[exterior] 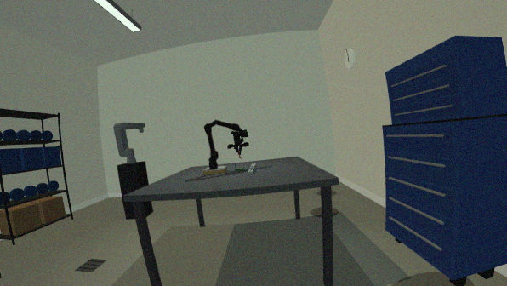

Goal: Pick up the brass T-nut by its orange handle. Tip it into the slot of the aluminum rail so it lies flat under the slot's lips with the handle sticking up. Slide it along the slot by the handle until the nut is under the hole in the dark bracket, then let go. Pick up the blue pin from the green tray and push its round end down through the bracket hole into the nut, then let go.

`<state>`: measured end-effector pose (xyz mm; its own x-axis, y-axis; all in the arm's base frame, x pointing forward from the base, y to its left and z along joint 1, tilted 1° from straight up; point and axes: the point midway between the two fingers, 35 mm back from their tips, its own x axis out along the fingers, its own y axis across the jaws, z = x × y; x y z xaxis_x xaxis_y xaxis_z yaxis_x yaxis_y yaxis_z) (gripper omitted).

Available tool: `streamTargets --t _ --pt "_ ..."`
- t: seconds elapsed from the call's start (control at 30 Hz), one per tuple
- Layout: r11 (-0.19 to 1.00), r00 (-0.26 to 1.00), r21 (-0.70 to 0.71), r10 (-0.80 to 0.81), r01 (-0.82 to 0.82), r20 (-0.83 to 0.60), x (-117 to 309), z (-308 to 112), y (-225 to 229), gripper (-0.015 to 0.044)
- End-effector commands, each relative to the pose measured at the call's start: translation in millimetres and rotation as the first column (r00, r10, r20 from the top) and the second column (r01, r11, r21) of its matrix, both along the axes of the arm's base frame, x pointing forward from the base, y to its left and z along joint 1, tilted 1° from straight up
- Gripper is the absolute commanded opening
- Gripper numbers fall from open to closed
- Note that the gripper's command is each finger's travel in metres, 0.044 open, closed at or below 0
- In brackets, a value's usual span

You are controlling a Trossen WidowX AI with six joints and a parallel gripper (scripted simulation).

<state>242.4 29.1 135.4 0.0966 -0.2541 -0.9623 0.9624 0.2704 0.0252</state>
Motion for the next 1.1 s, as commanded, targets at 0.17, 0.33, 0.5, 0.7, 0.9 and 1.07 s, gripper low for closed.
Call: streamTargets --t 0.17,0.33,0.5,0.7,0.9,1.07 --pt "1.0 1.0 0.005 -0.027 0.027 0.004 11.5 4.5 7.9 -0.015" --pt "0.999 0.999 0.012 -0.039 0.039 0.007 17.4 5.4 12.9 -0.015" --pt "0.998 0.999 0.016 -0.053 0.053 0.008 23.4 6.6 17.7 -0.015" --pt "0.997 0.997 0.019 -0.075 0.075 0.008 31.3 8.9 23.5 -0.015" --pt "0.995 0.995 0.022 -0.095 0.095 0.009 39.1 10.5 29.6 -0.015" --pt "0.994 0.994 0.024 -0.111 0.11 0.01 45.4 11.4 34.9 -0.015"
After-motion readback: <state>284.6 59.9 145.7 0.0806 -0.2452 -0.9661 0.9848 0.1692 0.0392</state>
